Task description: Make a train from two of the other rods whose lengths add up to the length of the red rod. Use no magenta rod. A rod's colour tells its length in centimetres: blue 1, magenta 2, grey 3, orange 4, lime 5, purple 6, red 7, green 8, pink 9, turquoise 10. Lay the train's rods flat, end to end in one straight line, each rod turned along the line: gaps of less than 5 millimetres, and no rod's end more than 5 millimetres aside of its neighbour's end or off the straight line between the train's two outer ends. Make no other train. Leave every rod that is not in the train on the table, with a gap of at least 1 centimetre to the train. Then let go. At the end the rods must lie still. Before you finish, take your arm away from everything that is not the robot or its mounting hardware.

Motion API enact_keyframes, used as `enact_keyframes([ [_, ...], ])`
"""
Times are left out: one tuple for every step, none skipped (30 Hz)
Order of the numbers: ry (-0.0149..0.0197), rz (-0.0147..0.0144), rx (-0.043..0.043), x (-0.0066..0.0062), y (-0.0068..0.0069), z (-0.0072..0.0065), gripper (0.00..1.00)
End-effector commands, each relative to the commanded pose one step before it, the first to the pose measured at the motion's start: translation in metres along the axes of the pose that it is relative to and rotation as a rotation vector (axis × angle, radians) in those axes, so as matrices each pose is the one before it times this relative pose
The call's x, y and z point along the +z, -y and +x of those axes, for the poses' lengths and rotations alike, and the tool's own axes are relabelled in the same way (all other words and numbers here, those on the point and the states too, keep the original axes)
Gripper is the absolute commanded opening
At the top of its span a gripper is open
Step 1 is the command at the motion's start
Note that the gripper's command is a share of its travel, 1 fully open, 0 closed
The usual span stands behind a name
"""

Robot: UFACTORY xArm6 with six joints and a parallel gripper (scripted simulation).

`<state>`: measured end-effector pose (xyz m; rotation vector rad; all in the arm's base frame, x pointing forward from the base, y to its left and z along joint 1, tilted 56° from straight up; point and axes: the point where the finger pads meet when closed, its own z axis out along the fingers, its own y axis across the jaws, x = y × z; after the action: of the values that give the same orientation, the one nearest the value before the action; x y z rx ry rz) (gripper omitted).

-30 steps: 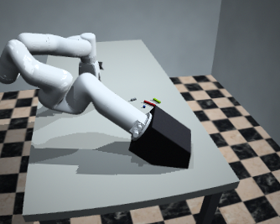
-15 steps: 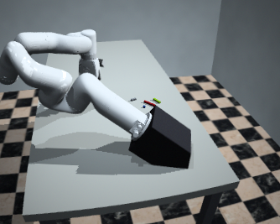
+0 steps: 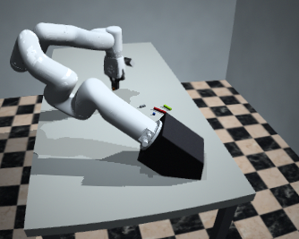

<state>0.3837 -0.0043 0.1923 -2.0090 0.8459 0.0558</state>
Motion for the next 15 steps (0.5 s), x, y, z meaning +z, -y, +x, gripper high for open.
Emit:
enact_keyframes([
  [0.00642, -0.00227, 0.10588, 0.00096, -0.01829, 0.03782, 0.04],
  [0.00021, 0.00007, 0.02097, 0.00016, -0.00412, 0.00686, 0.04],
  [0.00027, 0.00012, 0.02081, 0.00022, -0.00414, 0.00686, 0.04],
  [0.0, 0.0, 0.0, 0.0, 0.0, 0.0, 0.04],
  [0.0, 0.0, 0.0, 0.0, 0.0, 0.0, 0.04],
  [0.00112, 0.00062, 0.05909, 0.00099, -0.01242, 0.01949, 0.04],
  [0.00043, 0.00025, 0.01726, 0.00039, -0.00359, 0.00584, 0.04],
  [0.00032, 0.00019, 0.01155, 0.00029, -0.00241, 0.00393, 0.04],
  [0.0004, 0.00024, 0.01368, 0.00037, -0.00288, 0.00467, 0.04],
  [0.00062, 0.00036, 0.01922, 0.00057, -0.0041, 0.00658, 0.04],
  [0.00077, 0.00045, 0.02156, 0.00071, -0.00466, 0.00742, 0.04],
  [0.00082, 0.00048, 0.02082, 0.00076, -0.00455, 0.00721, 0.04],
  [0.00084, 0.00049, 0.01961, 0.00079, -0.00433, 0.00683, 0.04],
  [0.00089, 0.00051, 0.01913, 0.00083, -0.00426, 0.00669, 0.04],
  [0.00096, 0.00054, 0.01915, 0.0009, -0.00431, 0.00673, 0.04],
])
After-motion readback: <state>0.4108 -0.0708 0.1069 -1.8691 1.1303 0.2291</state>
